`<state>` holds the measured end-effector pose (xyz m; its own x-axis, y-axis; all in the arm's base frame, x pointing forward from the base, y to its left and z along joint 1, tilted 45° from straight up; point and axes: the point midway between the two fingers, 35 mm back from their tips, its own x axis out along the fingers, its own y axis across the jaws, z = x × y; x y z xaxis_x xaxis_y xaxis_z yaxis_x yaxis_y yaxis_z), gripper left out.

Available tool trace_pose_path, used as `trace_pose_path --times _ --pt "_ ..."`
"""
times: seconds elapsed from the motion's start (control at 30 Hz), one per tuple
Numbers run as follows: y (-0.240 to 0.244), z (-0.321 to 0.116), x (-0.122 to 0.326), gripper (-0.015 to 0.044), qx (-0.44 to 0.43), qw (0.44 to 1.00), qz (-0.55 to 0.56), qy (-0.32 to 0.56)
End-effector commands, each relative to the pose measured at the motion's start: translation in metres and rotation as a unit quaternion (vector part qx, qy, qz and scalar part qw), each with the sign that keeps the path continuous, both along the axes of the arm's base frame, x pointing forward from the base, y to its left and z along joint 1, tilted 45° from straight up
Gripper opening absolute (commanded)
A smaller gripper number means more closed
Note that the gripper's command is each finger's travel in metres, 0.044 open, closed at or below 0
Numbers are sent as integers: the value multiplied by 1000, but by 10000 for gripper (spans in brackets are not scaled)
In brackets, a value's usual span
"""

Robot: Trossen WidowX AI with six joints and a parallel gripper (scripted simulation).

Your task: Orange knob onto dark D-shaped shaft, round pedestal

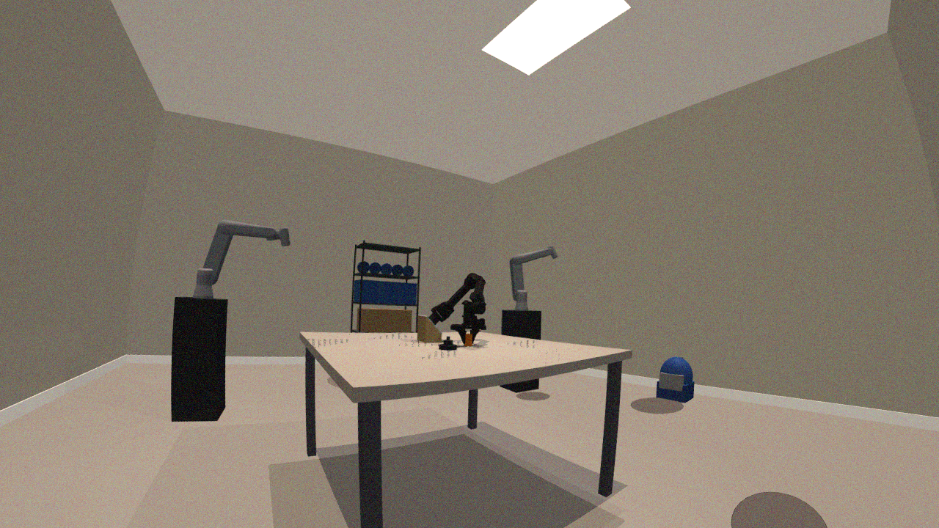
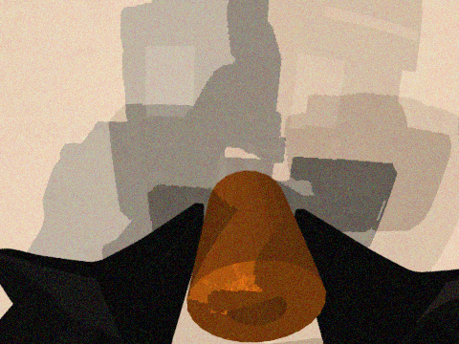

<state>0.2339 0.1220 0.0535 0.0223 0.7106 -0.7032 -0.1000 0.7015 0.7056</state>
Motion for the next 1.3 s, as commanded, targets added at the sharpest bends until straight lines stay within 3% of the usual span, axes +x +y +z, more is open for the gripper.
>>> trace_pose_path --times 0.0,0.13,0.33,1.03,1.27 --pt "1 0 -1 184 2 1000 -1 3" --pt "1 0 -1 157 2 1000 -1 3" --pt "-14 10 4 0 -4 1000 -2 2" --pt "-97 94 -2 0 -2 1000 -1 4" --pt "-104 91 4 0 -1 1000 -1 4"
